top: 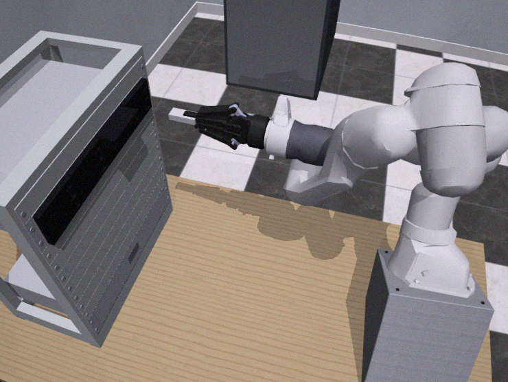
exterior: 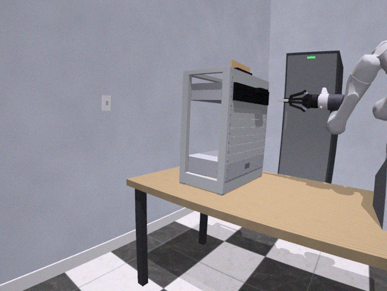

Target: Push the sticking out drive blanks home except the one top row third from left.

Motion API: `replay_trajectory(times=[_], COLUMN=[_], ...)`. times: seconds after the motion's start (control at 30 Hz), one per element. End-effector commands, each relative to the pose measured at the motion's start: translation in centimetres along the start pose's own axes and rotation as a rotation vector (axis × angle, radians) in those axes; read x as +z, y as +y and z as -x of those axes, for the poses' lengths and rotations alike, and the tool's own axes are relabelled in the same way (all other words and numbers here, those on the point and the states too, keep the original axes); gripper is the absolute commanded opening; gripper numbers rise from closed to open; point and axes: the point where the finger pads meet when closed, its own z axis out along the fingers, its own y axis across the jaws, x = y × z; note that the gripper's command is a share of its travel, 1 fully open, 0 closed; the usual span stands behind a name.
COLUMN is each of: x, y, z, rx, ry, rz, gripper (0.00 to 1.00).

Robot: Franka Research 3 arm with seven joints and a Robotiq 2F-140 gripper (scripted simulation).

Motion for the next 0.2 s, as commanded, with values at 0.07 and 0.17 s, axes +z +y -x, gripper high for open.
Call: replay_trajectory(times=[0.07,0.17], x=[-0.09,-0.09], y=[-0.08,-0.08], z=[0.06,0.06], rx=[0.006,0.006], ry=[-0.001,-0.001], rz=[-0.002,-0.002], gripper=[0.00,0.00])
